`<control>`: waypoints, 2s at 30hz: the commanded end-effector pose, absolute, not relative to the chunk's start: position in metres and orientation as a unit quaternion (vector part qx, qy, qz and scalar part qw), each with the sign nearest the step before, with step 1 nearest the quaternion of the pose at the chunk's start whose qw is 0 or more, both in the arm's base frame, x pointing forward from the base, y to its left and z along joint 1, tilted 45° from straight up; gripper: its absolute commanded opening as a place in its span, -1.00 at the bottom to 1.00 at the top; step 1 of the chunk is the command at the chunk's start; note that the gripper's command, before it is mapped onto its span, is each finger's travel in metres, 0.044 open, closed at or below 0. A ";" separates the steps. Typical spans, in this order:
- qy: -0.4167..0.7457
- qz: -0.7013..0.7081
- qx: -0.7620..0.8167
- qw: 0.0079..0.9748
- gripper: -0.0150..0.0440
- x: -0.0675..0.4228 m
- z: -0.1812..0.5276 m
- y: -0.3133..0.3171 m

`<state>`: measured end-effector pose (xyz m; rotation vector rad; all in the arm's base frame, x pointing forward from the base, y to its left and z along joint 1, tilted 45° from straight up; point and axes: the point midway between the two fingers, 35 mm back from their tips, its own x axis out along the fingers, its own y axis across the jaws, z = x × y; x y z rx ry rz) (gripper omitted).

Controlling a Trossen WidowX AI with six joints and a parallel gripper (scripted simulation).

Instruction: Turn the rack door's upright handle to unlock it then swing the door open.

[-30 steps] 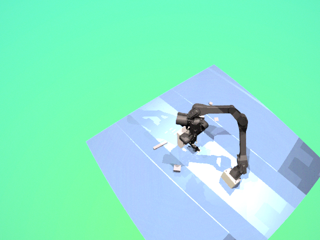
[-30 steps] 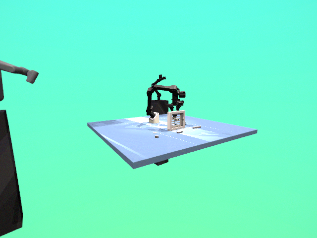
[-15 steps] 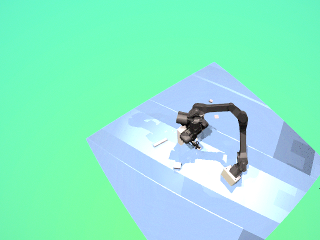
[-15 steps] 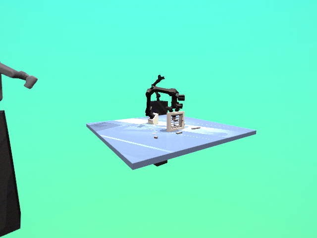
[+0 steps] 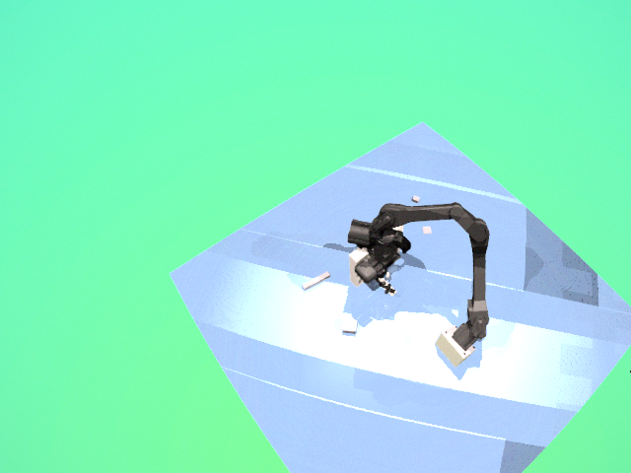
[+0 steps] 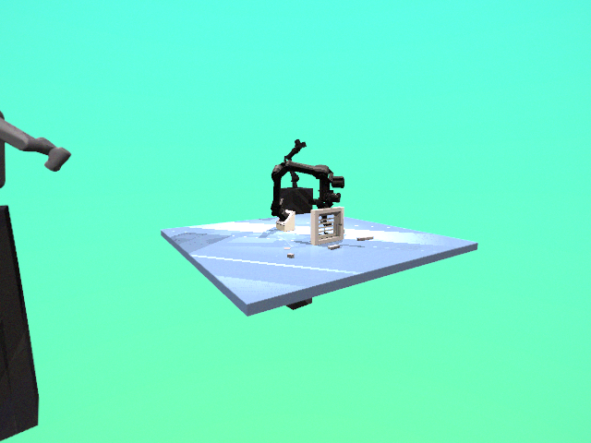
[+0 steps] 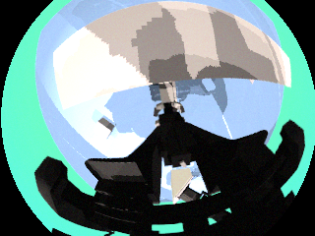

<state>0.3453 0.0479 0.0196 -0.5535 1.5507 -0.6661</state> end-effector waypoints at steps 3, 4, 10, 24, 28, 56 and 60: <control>0.679 -0.287 -0.246 0.630 -0.40 0.346 0.020 0.047; 0.682 -0.279 -0.253 0.627 -0.40 0.346 0.020 0.047; 0.715 -0.178 -0.340 0.584 -0.40 0.346 0.020 0.047; 0.733 0.074 -0.518 0.435 -0.40 0.346 0.020 0.047; 0.722 0.146 -0.558 0.382 -0.40 0.346 0.020 0.047; 0.626 0.389 -0.656 0.163 -0.40 0.346 0.020 0.047; 0.626 0.389 -0.656 0.163 -0.31 0.346 0.020 0.047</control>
